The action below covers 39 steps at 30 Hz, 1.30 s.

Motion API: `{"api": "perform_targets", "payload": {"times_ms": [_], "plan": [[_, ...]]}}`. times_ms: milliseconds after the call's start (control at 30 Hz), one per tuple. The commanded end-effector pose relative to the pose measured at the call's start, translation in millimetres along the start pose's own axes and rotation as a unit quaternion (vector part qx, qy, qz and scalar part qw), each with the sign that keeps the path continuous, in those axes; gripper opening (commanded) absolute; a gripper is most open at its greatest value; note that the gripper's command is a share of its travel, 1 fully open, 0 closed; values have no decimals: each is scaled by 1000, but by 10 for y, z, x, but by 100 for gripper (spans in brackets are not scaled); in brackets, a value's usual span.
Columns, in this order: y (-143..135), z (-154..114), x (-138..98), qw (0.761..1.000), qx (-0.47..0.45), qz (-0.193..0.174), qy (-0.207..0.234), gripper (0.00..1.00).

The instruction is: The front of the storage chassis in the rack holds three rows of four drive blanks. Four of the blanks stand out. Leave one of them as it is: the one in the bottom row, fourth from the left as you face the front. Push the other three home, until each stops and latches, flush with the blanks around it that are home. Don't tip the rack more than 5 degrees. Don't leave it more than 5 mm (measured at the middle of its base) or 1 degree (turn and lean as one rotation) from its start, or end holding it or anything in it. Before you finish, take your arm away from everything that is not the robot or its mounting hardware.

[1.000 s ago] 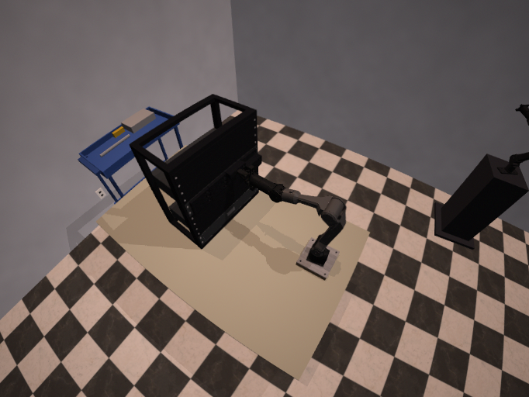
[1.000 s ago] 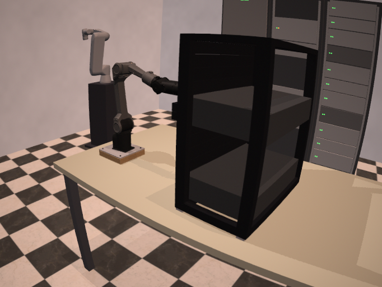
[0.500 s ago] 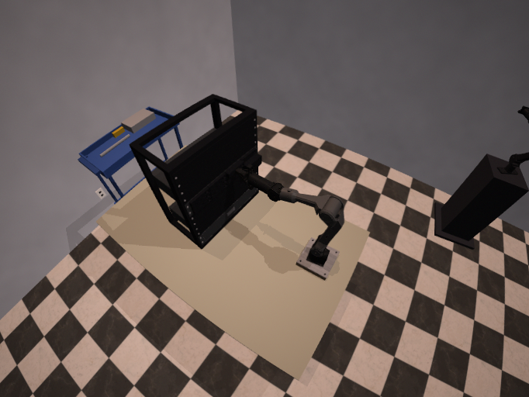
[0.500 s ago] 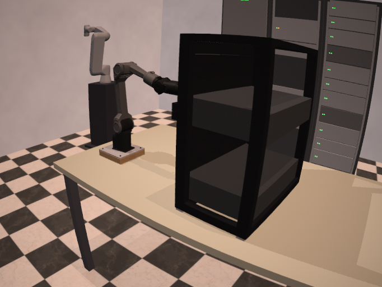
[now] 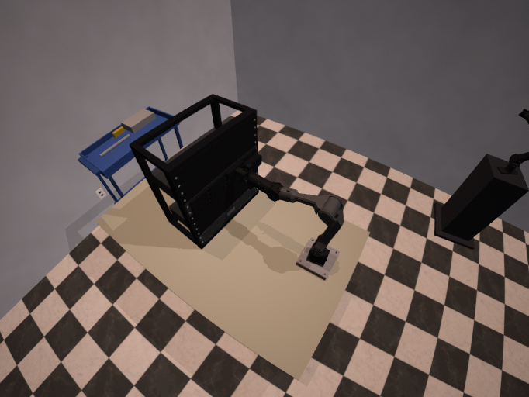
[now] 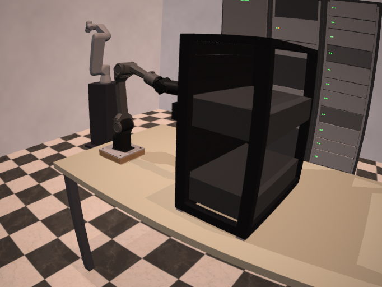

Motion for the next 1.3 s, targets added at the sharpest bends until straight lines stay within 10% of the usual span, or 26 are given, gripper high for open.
{"api": "perform_targets", "payload": {"times_ms": [0,1267], "plan": [[-18,-5,19,1000,0,-3,0,0],[-27,-6,91,1000,0,-3,0,0]]}}
Point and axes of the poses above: the point where the finger pads meet when closed, its own x axis out along the fingers, its own y axis across the jaws, z = x × y, the point moved 4 cm from there along -x, back along the fingers, and after that the axes turned 7 degrees about x, right-handed, at the moved point
